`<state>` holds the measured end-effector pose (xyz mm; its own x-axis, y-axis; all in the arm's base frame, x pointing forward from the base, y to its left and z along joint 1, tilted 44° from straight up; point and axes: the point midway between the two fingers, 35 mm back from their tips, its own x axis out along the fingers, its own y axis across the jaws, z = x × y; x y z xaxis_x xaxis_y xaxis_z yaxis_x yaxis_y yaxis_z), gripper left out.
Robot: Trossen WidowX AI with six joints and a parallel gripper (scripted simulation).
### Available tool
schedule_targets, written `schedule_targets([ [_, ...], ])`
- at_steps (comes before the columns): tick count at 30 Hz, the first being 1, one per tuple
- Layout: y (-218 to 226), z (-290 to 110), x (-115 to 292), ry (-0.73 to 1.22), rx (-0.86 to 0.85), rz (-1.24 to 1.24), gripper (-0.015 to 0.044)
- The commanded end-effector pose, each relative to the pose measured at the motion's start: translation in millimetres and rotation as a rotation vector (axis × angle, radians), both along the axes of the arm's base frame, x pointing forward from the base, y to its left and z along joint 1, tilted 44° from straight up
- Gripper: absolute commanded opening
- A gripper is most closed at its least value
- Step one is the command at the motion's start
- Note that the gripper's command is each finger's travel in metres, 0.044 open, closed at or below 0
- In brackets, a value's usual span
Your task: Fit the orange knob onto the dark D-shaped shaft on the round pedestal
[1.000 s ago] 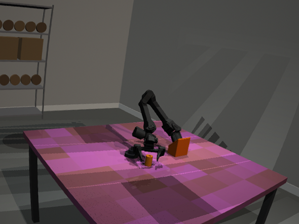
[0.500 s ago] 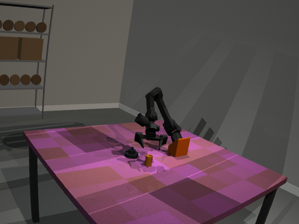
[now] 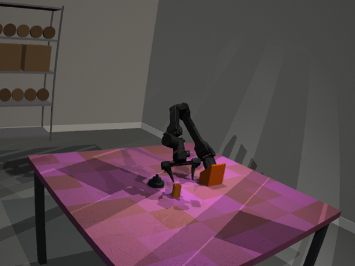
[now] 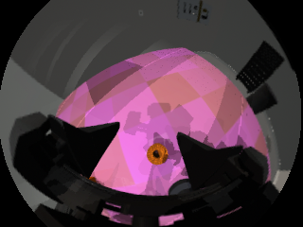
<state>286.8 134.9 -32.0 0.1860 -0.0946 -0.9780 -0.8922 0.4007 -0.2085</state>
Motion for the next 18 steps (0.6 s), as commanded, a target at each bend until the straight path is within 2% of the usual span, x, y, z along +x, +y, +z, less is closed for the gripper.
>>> schedule_targets([
  [1, 3, 24, -4, 0.081, -0.492, -0.101, 0.0440],
  [3, 7, 35, -3, 0.065, -0.605, -0.098, 0.0440],
  [5, 8, 39, -2, 0.057, -0.646, -0.095, 0.0440],
  [18, 9, 39, -2, 0.057, -0.645, -0.095, 0.0440],
])
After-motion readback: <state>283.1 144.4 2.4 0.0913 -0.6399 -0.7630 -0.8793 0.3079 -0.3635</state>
